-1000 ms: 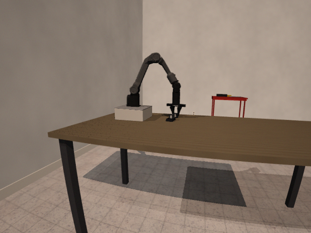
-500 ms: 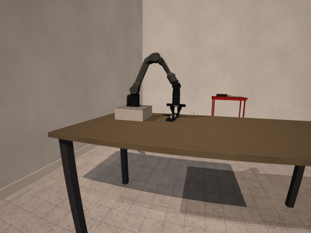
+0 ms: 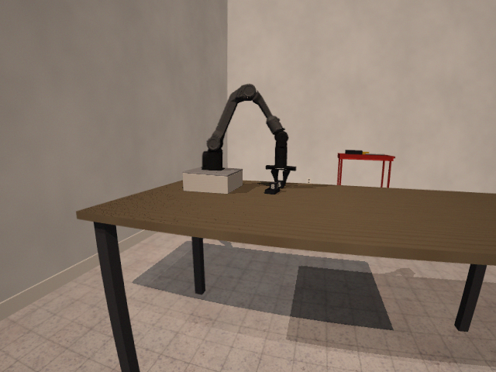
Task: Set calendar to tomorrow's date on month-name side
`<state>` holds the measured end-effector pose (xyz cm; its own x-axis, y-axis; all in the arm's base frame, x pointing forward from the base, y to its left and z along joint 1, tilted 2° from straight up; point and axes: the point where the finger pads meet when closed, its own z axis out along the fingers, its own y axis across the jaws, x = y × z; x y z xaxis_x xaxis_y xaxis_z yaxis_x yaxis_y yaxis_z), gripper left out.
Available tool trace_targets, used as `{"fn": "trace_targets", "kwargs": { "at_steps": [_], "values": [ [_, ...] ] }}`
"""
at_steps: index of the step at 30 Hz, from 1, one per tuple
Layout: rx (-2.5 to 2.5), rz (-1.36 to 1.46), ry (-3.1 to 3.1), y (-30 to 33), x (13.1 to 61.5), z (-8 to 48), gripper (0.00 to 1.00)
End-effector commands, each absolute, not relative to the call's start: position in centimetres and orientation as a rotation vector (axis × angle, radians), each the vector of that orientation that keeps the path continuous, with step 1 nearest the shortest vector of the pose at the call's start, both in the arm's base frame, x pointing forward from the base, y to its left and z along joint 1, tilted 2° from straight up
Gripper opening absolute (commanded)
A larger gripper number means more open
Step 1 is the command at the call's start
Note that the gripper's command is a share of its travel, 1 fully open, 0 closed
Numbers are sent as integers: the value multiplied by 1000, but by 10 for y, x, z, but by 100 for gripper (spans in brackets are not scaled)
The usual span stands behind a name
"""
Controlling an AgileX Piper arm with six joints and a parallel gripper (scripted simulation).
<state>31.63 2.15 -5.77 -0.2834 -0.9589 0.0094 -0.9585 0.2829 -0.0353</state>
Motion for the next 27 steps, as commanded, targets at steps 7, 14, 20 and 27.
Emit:
{"fn": "trace_targets", "kwargs": {
  "at_steps": [7,14,20,27],
  "values": [
    [-1870,-54,2507,21,317,-58,38],
    [-1871,-53,2507,21,317,-59,38],
    [-1871,-53,2507,21,317,-60,38],
    [-1871,-53,2507,21,317,-62,38]
  ]
}}
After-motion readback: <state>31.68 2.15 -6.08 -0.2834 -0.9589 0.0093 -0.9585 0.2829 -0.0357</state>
